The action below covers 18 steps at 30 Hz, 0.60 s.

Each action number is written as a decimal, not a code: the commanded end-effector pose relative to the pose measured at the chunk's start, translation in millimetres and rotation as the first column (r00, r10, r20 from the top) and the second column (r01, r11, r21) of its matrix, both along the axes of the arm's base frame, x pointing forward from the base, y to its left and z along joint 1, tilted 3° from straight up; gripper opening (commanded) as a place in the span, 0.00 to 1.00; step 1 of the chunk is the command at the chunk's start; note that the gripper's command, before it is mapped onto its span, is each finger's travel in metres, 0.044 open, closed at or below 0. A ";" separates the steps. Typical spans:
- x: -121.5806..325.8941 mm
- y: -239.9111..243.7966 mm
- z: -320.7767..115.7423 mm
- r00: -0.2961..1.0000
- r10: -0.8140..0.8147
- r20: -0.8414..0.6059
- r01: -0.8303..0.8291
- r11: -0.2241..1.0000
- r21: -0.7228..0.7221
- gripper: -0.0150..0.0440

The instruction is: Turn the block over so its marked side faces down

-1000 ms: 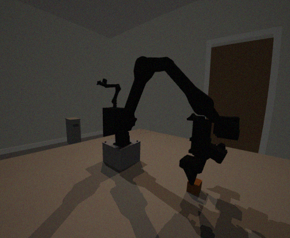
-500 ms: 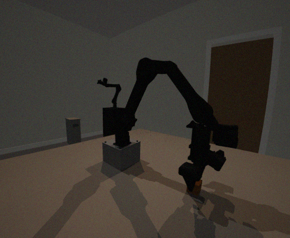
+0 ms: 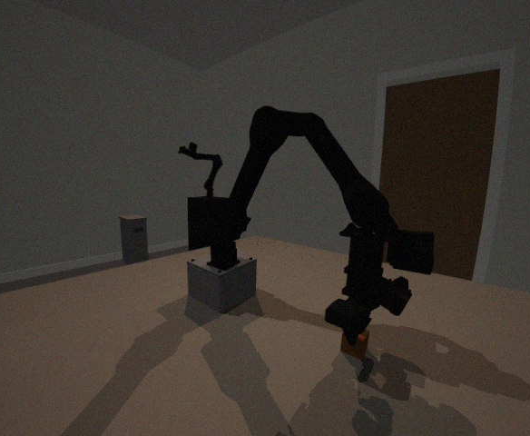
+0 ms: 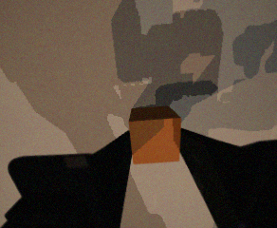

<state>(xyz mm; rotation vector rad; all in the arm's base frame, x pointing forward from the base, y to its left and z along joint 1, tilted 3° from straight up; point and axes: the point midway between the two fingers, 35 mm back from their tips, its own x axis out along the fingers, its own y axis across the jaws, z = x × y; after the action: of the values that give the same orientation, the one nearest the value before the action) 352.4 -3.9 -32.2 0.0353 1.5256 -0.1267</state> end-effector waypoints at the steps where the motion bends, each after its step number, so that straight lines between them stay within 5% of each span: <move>1: -0.3 0.2 -0.7 1.000 0.005 -0.001 -0.005 1.000 0.002 0.49; 18: -1.2 2.0 28.1 1.000 0.005 0.000 -0.005 1.000 0.002 0.25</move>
<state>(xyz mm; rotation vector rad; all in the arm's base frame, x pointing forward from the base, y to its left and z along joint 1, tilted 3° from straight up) 344.9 -3.4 -24.6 0.0318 1.5553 -0.1266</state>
